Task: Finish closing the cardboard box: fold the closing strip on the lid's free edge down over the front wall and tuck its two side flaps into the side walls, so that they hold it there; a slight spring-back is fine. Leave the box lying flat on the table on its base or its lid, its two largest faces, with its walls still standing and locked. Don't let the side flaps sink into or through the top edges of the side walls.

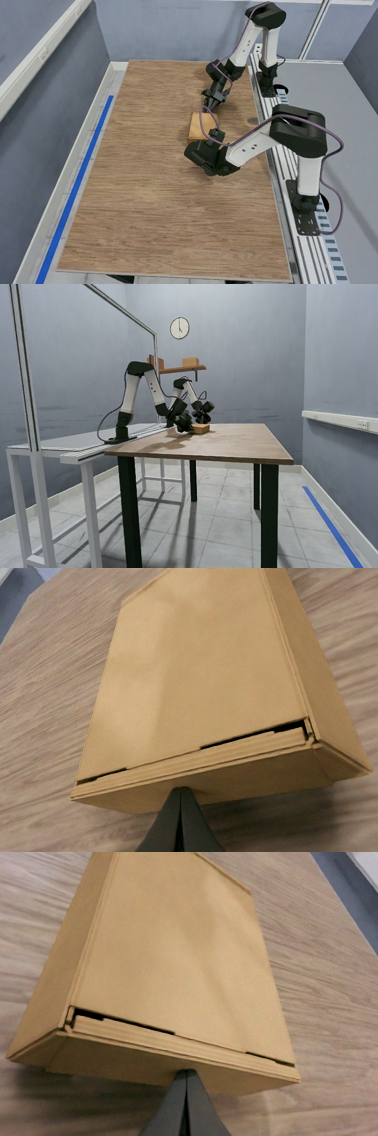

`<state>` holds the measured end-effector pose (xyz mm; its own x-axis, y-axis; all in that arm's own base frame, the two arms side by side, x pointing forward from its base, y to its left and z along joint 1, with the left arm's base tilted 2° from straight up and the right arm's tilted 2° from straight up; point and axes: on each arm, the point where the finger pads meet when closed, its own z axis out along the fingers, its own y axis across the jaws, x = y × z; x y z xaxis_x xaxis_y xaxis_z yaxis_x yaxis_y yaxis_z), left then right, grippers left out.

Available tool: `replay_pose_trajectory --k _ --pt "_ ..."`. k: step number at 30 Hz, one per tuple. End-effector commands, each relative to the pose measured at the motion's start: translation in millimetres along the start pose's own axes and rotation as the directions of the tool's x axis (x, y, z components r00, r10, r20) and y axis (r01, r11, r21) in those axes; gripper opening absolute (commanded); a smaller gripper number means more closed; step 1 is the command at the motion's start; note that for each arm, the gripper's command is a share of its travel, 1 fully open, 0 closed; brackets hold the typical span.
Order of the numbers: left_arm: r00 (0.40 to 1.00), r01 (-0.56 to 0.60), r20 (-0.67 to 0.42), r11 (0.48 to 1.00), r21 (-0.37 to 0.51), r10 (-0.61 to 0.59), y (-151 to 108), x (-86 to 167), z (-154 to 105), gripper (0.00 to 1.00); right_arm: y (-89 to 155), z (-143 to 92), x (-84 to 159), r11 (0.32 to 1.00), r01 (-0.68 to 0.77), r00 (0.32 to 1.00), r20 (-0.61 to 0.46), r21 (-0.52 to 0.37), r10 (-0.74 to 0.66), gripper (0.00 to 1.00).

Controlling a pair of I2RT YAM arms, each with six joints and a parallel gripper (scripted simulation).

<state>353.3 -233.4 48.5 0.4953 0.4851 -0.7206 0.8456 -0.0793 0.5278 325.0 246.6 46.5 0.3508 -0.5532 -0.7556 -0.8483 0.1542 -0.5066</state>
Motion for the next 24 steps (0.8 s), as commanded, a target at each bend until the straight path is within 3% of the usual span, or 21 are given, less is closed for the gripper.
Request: replay_pose_trajectory --k 1,2,3,24 --pt "0.999 -0.018 0.048 0.999 0.027 0.016 -10 -8 11 0.01 10 4 -6 1.000 0.012 0.999 0.032 -0.021 -0.012 0.01" --pt "0.999 -0.017 0.048 0.999 0.028 0.016 -10 -8 11 0.01 10 4 -6 1.000 0.012 0.999 0.031 -0.022 -0.011 0.01" --pt "0.999 0.007 0.041 1.000 0.026 -0.008 -15 -2 13 0.01 -8 8 -4 0.999 0.040 0.998 0.046 0.004 -0.040 0.01" --pt "0.999 0.001 0.042 1.000 0.022 -0.002 -12 -2 14 0.01 -3 11 -6 0.999 0.040 0.998 0.051 -0.007 -0.040 0.01"
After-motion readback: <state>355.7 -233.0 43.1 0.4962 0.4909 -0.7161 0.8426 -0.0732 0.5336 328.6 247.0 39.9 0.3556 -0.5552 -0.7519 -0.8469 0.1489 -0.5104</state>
